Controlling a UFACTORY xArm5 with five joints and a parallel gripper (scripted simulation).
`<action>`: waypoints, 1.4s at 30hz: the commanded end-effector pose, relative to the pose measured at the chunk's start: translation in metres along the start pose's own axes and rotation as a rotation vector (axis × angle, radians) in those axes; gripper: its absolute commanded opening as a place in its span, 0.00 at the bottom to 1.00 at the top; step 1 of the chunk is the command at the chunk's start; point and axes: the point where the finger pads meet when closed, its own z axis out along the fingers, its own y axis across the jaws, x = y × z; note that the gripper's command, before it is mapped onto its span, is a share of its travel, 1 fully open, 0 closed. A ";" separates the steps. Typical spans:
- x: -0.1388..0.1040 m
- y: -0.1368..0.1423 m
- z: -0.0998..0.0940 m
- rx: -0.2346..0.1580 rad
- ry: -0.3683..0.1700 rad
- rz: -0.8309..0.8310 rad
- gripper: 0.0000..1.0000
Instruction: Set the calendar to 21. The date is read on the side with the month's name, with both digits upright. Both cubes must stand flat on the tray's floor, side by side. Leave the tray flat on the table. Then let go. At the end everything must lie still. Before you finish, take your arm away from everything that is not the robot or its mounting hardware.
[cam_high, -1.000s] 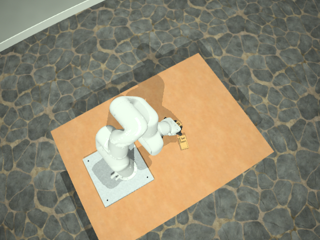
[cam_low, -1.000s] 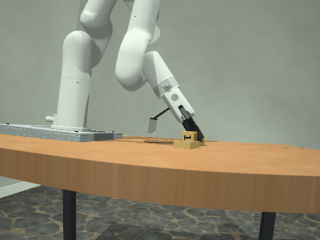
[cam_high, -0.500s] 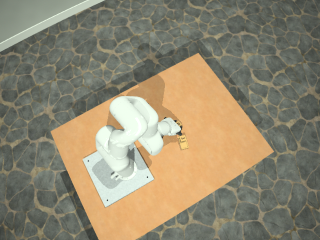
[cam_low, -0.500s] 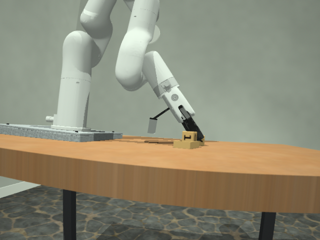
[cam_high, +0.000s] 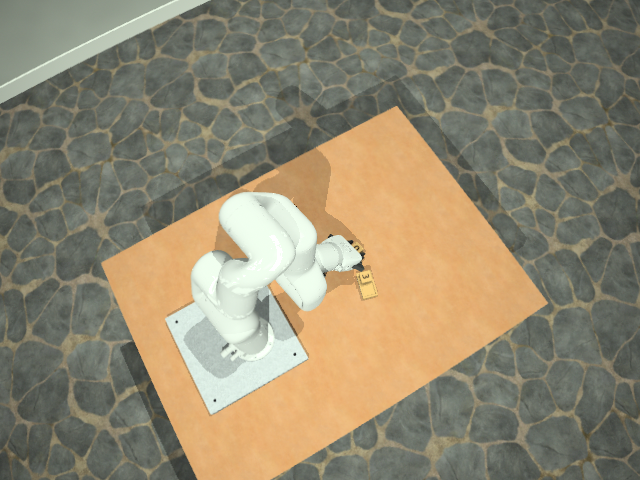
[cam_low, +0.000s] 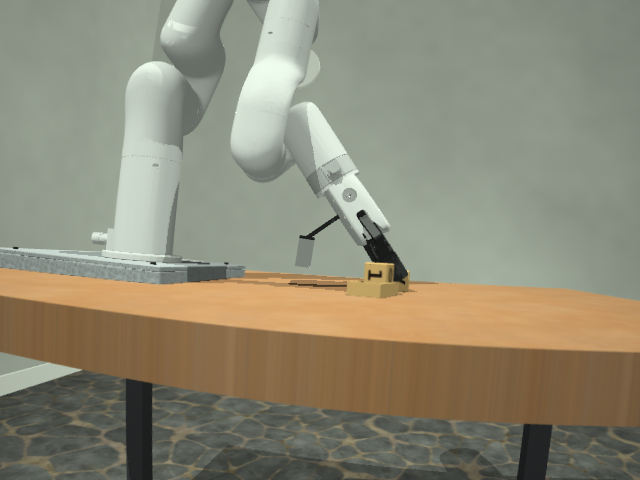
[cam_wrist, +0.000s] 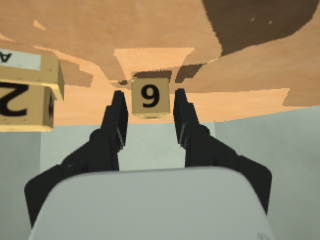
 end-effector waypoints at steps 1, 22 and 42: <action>-0.001 0.000 0.000 0.000 -0.002 0.000 0.49; -0.001 0.000 0.000 0.000 -0.002 0.000 0.29; -0.003 0.000 -0.003 0.000 -0.003 0.000 0.29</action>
